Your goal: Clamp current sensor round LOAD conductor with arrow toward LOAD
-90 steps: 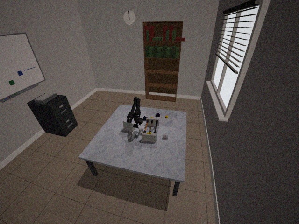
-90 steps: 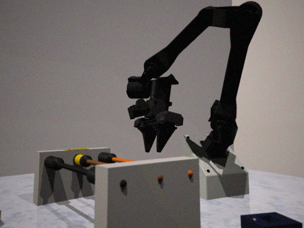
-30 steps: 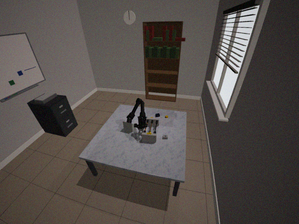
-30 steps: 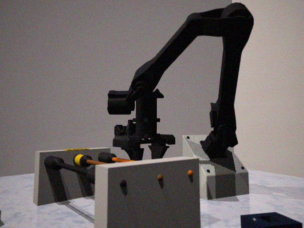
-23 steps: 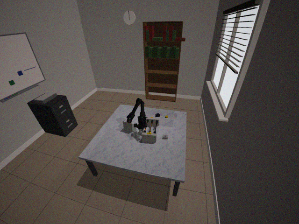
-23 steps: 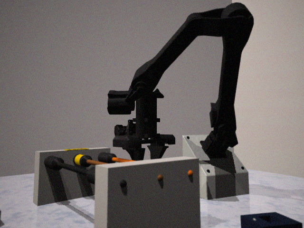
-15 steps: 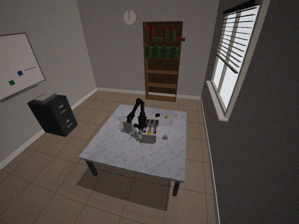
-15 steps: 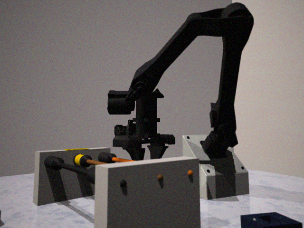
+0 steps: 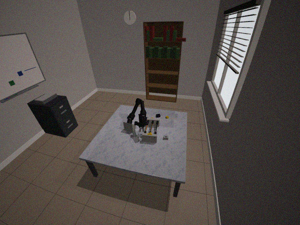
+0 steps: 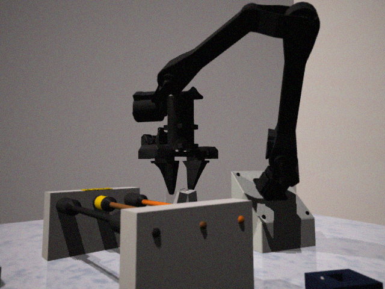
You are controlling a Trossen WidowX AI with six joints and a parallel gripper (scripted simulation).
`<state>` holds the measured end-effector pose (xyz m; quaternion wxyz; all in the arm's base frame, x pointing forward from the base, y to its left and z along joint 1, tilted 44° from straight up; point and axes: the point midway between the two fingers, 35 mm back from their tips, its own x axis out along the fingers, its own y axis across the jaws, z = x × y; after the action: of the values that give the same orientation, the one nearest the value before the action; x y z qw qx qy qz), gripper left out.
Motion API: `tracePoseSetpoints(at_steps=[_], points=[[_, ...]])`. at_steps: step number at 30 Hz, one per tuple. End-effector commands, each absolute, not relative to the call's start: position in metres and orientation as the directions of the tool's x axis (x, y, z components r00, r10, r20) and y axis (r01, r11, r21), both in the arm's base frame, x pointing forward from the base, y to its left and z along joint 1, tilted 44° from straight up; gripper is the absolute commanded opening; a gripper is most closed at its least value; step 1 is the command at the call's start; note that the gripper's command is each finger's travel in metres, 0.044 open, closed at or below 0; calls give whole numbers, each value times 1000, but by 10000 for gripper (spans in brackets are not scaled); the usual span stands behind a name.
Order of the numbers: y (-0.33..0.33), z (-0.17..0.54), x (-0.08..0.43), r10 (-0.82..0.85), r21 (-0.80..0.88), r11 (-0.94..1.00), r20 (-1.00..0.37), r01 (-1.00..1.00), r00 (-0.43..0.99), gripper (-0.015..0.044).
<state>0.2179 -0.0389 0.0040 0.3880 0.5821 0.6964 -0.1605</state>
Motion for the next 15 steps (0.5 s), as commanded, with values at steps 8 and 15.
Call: tracePoseSetpoints(at_steps=[8, 15], points=[[-78, 44, 221, 681, 236, 274, -732, 932, -15, 0], [-89, 61, 221, 685, 236, 272, -729, 933, -16, 0]])
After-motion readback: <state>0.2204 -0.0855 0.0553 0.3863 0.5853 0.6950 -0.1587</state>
